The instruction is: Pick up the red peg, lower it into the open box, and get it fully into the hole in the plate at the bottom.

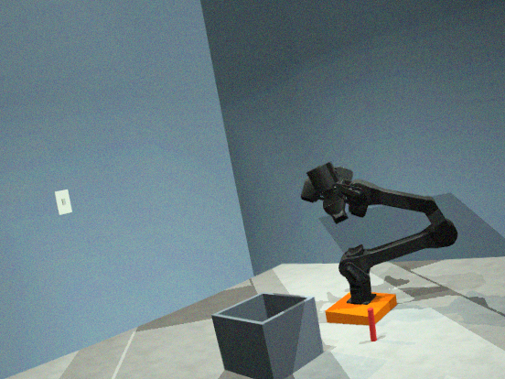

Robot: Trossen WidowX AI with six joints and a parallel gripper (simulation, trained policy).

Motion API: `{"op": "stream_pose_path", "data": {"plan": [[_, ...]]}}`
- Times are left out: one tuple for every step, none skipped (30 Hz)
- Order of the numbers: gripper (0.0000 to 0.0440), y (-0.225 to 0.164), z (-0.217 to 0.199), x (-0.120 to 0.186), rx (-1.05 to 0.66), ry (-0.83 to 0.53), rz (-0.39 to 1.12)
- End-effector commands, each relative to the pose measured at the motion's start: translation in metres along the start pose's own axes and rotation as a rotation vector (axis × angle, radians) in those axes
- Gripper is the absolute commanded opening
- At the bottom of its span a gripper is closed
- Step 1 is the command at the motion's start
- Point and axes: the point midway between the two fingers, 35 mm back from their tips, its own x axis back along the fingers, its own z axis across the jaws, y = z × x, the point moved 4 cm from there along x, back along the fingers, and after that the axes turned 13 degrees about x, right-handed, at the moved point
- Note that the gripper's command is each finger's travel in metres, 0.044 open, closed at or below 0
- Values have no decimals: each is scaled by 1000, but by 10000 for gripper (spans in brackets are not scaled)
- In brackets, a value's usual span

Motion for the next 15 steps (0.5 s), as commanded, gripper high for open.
{"op": "stream_pose_path", "data": {"plan": [[424,2,2,0,-9,12,5],[440,4,5,1,-20,29,12],[440,6,7,1,-32,48,19],[440,9,10,2,-46,67,27],[440,12,13,3,-63,90,36],[440,16,16,4,-80,115,47],[440,19,20,5,-97,142,59],[440,23,23,6,-113,170,72],[440,27,27,8,-128,198,86],[440,30,30,9,-142,227,100],[440,34,33,11,-156,255,115],[440,37,37,13,-169,283,130],[440,40,40,14,-182,312,146],[440,43,44,16,-195,340,162],[440,46,47,18,-207,368,179]]}}
